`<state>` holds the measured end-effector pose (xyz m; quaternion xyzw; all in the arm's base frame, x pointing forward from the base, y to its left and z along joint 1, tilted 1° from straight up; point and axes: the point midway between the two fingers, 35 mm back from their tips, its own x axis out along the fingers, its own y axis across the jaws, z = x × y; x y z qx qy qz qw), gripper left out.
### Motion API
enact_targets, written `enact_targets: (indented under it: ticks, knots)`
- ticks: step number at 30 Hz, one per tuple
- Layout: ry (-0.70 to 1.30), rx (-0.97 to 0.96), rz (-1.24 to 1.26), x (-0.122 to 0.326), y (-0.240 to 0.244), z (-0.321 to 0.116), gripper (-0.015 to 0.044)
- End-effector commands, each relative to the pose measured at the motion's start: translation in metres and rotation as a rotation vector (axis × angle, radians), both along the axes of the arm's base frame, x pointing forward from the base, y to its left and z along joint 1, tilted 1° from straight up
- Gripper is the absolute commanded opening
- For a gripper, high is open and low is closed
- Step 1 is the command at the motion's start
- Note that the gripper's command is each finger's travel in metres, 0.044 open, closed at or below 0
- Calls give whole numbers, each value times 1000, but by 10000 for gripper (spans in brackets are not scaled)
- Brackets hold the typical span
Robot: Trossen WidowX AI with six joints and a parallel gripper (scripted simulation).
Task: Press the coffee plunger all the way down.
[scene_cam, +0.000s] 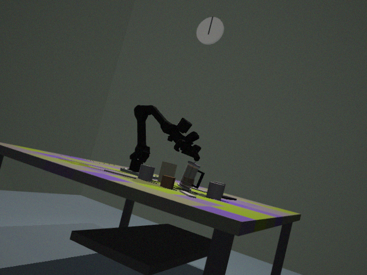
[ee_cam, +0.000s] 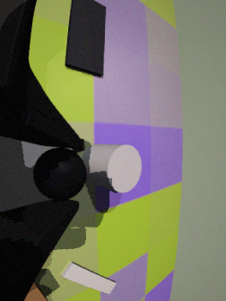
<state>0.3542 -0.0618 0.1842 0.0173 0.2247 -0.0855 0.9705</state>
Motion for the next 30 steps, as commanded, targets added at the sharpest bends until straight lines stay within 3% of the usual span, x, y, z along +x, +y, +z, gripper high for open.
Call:
enact_targets:
  ticks: [1,11,23,30]
  knots:
    - [19,1,2,0,0,-5,111]
    - [1,0,0,0,0,0,111]
    - [1,0,0,0,0,0,426]
    - [6,1,0,-8,2,23,440]
